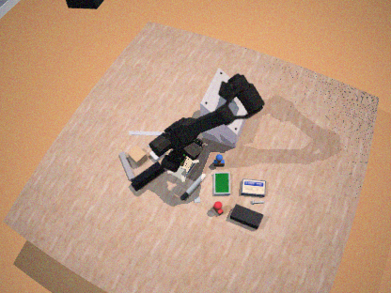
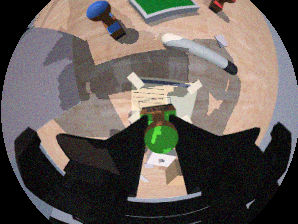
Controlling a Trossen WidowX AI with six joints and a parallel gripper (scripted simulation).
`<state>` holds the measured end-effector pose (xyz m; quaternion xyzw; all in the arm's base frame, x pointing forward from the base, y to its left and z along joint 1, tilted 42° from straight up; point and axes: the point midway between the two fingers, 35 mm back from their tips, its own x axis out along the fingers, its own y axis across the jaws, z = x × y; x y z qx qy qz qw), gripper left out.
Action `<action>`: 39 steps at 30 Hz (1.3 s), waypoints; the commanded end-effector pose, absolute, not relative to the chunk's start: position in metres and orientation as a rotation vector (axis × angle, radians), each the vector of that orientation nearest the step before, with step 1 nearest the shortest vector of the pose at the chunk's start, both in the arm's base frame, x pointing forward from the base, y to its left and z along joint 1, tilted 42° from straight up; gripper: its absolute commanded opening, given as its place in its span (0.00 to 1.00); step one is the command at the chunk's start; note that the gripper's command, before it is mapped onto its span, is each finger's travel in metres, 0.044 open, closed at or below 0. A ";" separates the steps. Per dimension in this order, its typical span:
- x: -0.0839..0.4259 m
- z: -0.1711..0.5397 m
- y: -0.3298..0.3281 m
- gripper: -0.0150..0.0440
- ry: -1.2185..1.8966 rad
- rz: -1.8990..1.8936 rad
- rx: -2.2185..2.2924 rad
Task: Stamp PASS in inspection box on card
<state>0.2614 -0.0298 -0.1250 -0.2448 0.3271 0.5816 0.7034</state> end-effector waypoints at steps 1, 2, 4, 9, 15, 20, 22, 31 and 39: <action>0.260 -0.128 -0.027 0.25 0.728 1.294 -0.534; 0.260 -0.128 -0.026 0.25 0.728 1.294 -0.534; 0.260 -0.129 -0.026 0.25 0.728 1.295 -0.533; 0.261 -0.132 -0.023 0.25 0.727 1.295 -0.532; 0.261 -0.134 -0.020 0.25 0.726 1.296 -0.531; 0.261 -0.136 -0.019 0.25 0.726 1.296 -0.531; 0.261 -0.136 -0.019 0.25 0.726 1.296 -0.531; 0.261 -0.137 -0.018 0.25 0.726 1.296 -0.531; 0.261 -0.138 -0.017 0.25 0.726 1.296 -0.531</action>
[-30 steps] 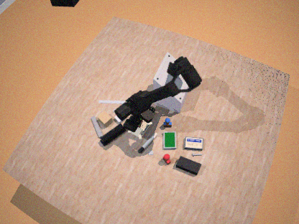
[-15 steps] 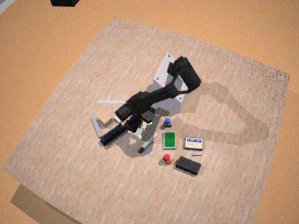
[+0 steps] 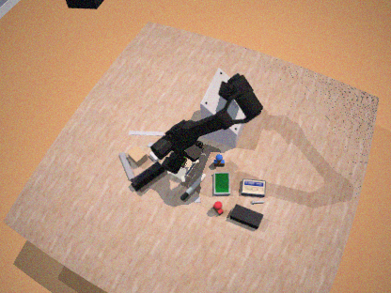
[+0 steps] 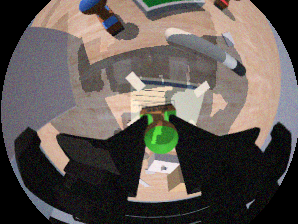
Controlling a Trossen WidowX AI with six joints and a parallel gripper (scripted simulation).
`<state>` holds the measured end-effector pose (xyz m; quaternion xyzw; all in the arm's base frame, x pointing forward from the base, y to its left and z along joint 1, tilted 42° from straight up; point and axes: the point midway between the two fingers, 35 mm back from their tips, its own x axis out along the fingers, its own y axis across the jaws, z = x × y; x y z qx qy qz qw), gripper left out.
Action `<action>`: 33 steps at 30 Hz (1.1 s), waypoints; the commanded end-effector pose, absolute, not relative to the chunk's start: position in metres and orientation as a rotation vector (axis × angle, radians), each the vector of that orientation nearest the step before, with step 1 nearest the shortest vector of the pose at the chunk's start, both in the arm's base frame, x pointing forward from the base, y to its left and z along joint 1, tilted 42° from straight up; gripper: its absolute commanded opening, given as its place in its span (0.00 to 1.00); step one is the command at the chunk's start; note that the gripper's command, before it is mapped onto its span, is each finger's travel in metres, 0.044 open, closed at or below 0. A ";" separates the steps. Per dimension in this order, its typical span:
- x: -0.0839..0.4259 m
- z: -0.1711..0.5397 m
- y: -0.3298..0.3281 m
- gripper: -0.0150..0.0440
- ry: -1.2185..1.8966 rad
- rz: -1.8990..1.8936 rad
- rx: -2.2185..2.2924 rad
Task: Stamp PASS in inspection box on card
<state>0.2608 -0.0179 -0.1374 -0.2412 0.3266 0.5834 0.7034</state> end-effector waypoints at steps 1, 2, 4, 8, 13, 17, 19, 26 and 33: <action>0.261 -0.138 -0.017 0.25 0.726 1.296 -0.531; 0.261 -0.138 -0.017 0.25 0.726 1.296 -0.531; 0.261 -0.139 -0.016 0.25 0.726 1.296 -0.531; 0.261 -0.139 -0.016 0.25 0.726 1.296 -0.531; 0.261 -0.140 -0.016 0.25 0.725 1.296 -0.531; 0.261 -0.140 -0.015 0.25 0.725 1.296 -0.531; 0.261 -0.140 -0.015 0.25 0.725 1.296 -0.531; 0.261 -0.140 -0.015 0.25 0.725 1.296 -0.531; 0.261 -0.140 -0.015 0.25 0.725 1.296 -0.531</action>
